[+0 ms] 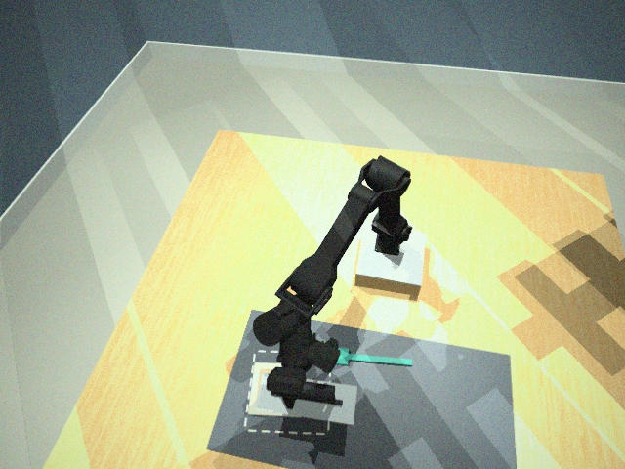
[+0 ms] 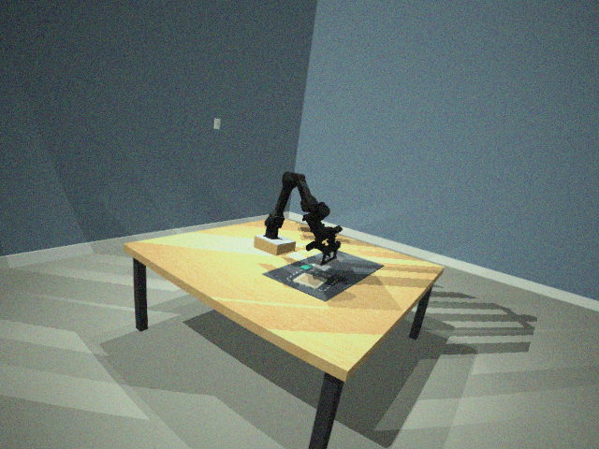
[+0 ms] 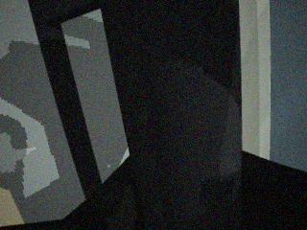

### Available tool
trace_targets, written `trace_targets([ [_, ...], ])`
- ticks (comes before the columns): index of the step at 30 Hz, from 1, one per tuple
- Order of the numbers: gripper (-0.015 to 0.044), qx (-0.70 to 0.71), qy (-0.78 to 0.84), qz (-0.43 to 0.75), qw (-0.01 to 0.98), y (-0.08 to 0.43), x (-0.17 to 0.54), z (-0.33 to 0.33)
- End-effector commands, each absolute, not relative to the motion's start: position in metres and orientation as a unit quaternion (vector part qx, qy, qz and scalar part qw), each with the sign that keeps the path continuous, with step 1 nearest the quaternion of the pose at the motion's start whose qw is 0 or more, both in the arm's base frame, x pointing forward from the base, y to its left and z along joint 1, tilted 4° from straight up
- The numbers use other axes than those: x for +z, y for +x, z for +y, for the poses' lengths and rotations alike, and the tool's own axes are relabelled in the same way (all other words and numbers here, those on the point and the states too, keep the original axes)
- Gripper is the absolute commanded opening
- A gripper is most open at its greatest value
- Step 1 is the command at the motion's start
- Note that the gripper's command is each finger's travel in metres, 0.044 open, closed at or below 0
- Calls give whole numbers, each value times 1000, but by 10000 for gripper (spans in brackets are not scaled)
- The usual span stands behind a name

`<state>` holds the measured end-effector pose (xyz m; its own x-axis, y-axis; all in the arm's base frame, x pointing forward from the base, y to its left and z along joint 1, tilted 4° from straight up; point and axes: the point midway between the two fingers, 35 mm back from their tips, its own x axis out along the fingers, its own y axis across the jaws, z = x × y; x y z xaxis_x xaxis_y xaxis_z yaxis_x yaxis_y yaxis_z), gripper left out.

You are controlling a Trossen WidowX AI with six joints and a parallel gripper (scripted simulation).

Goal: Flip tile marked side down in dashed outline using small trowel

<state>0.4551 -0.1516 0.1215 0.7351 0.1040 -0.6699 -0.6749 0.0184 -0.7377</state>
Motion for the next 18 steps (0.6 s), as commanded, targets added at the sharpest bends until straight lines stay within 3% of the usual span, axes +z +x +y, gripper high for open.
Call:
trace_targets([
  [1, 0, 282, -642, 220, 678, 462, 126, -172],
  [18, 0, 280, -661, 225, 659, 472, 104, -265],
])
